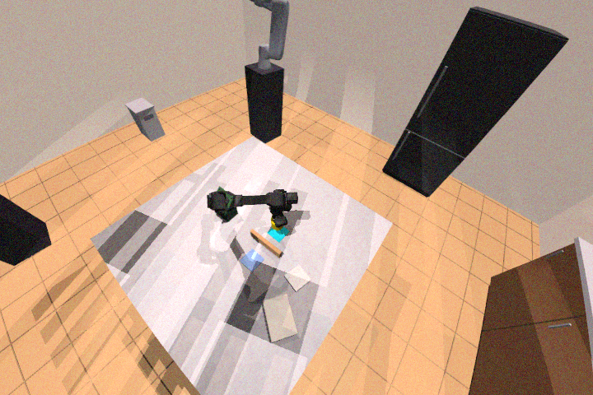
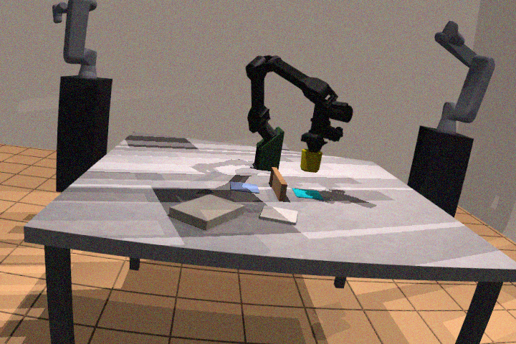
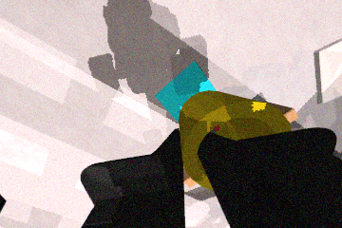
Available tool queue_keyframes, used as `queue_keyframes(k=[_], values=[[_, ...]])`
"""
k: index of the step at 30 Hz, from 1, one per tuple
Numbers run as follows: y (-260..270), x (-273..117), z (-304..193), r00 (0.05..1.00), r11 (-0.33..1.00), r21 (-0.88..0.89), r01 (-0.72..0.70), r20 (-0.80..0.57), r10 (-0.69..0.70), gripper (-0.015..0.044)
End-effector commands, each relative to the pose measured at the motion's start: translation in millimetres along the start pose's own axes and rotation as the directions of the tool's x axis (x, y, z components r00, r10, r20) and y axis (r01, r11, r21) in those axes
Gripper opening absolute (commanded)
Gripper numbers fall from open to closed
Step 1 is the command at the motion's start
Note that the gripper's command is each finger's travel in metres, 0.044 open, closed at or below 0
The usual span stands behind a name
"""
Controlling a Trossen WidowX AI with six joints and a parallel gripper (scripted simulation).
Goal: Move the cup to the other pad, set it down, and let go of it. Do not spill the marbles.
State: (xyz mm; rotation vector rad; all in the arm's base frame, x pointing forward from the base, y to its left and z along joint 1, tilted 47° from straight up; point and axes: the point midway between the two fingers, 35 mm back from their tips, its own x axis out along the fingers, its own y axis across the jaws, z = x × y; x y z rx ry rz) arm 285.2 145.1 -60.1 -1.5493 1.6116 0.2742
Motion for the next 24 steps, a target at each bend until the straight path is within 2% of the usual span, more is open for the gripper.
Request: queue_keyframes(k=[1, 24], values=[[4.5, -3.3, 7.0, 1.000, 1.000, 0.002, 0.000, 0.006, 0.000, 0.0000], [4.0, 32.7, 7.7, 1.000, 1.000, 0.003, 0.001, 0.006, -0.001, 0.0000]])
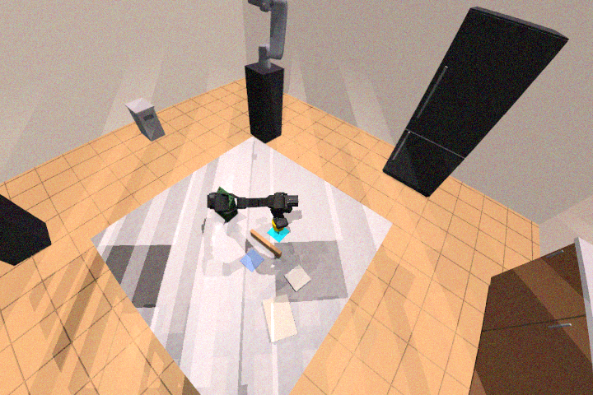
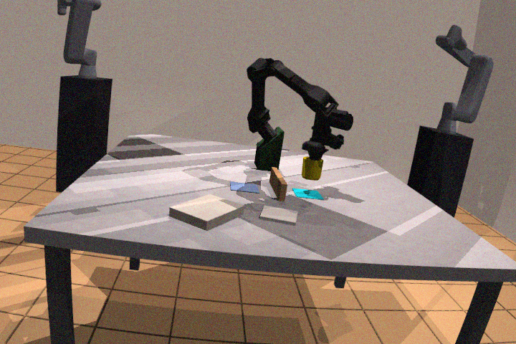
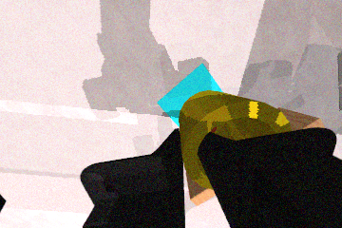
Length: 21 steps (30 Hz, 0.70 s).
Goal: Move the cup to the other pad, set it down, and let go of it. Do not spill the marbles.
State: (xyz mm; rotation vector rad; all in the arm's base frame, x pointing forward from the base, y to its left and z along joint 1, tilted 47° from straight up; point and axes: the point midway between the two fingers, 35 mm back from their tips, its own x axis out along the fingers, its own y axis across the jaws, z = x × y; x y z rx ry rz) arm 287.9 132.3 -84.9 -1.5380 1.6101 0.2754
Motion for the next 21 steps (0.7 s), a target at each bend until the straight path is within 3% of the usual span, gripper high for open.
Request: queue_keyframes(k=[1, 21], values=[[-0.7, 8.0, 0.1, 1.000, 1.000, -0.005, 0.006, 0.000, -0.006, 0.0000], [-0.8, 44.0, -0.2, 1.000, 1.000, -0.004, 0.007, -0.002, -0.007, 0.0000]])
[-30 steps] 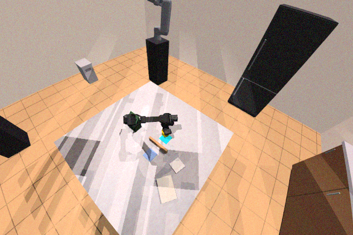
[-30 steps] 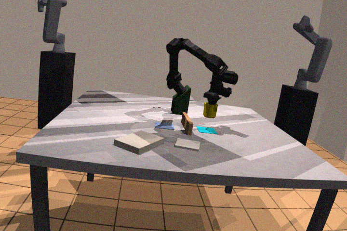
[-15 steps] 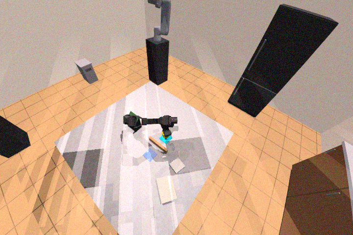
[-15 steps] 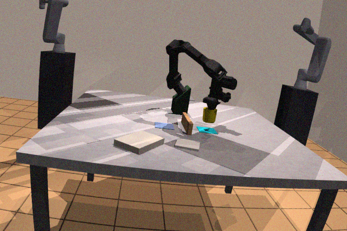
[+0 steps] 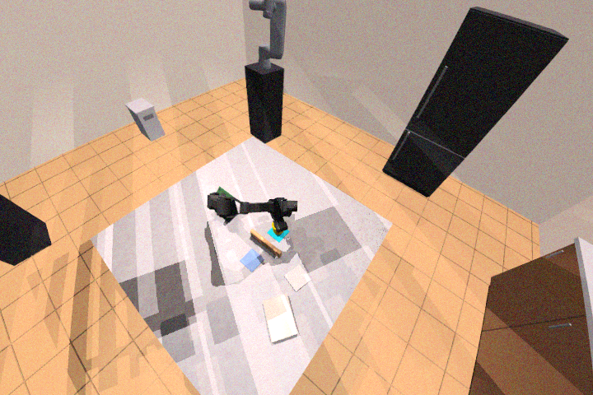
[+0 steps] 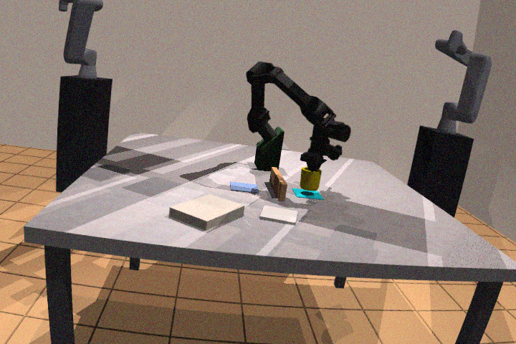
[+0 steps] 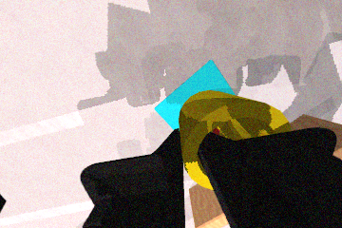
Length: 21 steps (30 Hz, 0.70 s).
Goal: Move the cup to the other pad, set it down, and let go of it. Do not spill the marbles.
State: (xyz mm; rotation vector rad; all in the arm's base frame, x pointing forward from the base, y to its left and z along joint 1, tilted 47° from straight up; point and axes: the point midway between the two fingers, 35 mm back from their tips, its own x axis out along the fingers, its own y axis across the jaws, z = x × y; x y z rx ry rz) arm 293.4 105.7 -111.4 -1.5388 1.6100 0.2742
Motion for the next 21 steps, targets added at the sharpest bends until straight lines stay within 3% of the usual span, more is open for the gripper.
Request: queue_keyframes(k=[1, 19, 21], values=[[-0.6, 7.8, -0.4, 1.000, 1.000, -0.005, 0.006, -0.001, -0.006, 0.0000], [0.3, 11.4, -0.9, 1.000, 1.000, 0.000, -0.001, -0.002, 0.001, 0.0000], [0.3, 11.4, -0.9, 1.000, 1.000, 0.000, -0.001, -0.002, 0.001, 0.0052]])
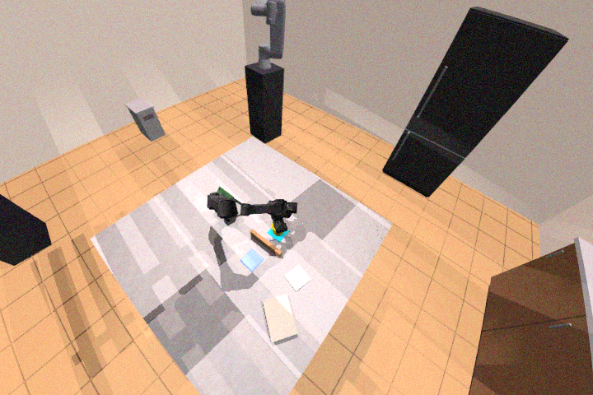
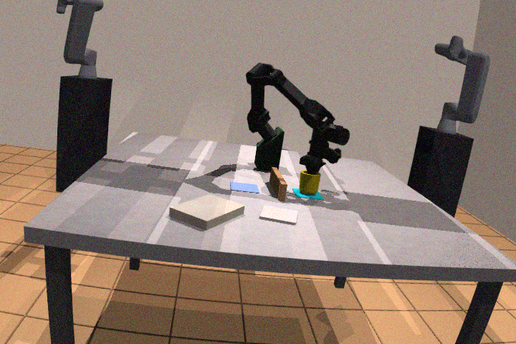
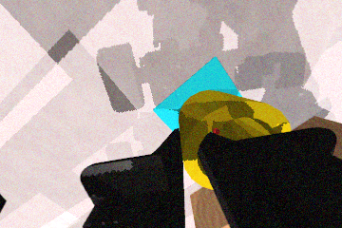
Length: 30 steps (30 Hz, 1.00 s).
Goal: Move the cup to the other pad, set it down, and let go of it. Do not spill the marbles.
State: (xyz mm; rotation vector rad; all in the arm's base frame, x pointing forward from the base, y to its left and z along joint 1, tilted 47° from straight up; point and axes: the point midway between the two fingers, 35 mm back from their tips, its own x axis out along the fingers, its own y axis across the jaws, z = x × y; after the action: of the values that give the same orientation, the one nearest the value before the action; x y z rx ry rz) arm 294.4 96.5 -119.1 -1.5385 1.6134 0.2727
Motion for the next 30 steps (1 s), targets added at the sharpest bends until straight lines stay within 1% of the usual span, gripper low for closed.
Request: queue_keyframes(k=[1, 3, 4, 14, 30], values=[[0.1, -0.7, 0.3, 1.000, 1.000, 0.000, 0.001, 0.001, -0.001, 0.0079], [0.1, -0.7, 0.3, 1.000, 1.000, 0.000, 0.001, 0.001, -0.001, 0.0131], [0.1, -0.7, 0.3, 1.000, 1.000, 0.000, 0.001, 0.001, -0.001, 0.0146], [0.0, -3.6, 0.5, 1.000, 1.000, -0.001, 0.001, 0.001, -0.001, 0.0146], [0.0, -33.5, 0.2, 1.000, 1.000, -0.003, 0.004, 0.003, -0.004, 0.0146]])
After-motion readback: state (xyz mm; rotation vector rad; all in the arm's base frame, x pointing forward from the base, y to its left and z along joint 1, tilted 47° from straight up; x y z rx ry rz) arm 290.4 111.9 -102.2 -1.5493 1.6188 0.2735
